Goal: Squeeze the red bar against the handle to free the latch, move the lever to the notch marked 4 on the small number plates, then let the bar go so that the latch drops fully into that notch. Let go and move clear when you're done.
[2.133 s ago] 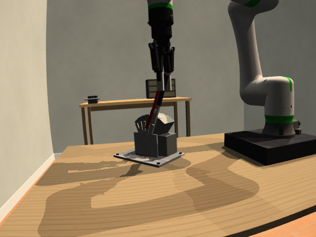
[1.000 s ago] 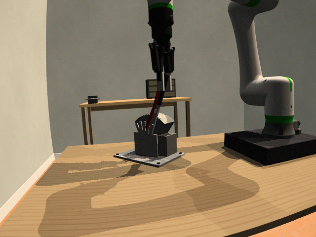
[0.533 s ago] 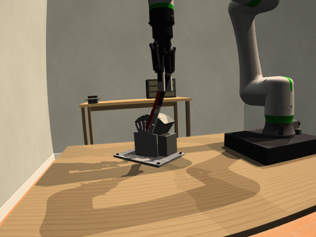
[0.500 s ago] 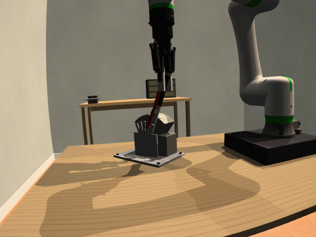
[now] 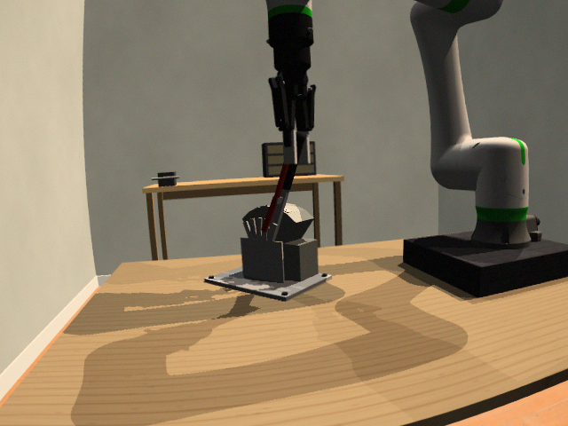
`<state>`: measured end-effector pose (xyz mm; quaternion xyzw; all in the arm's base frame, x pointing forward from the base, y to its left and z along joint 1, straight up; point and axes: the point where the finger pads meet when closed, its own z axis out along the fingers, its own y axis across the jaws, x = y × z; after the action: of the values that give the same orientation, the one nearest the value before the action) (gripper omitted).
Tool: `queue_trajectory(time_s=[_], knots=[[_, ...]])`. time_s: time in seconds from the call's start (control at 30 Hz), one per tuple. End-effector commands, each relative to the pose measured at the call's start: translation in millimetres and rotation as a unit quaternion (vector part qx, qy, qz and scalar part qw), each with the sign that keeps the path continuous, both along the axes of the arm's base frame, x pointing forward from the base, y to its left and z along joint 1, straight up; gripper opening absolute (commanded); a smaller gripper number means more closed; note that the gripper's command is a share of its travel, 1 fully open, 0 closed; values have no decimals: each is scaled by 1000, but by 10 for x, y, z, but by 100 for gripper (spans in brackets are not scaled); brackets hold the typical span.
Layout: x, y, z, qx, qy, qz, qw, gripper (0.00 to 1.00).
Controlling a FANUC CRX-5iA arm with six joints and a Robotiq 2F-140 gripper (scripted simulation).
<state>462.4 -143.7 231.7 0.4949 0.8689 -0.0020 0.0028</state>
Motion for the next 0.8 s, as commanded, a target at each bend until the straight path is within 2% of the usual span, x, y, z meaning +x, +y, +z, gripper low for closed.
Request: queue_trajectory(time_s=[0.0, 0.37, 0.4, 0.77], knots=[[2, 3, -2, 0, 0, 0, 1000, 0], [2, 3, -2, 0, 0, 0, 1000, 0], [2, 3, -2, 0, 0, 0, 1000, 57], [2, 3, -2, 0, 0, 0, 1000, 57]])
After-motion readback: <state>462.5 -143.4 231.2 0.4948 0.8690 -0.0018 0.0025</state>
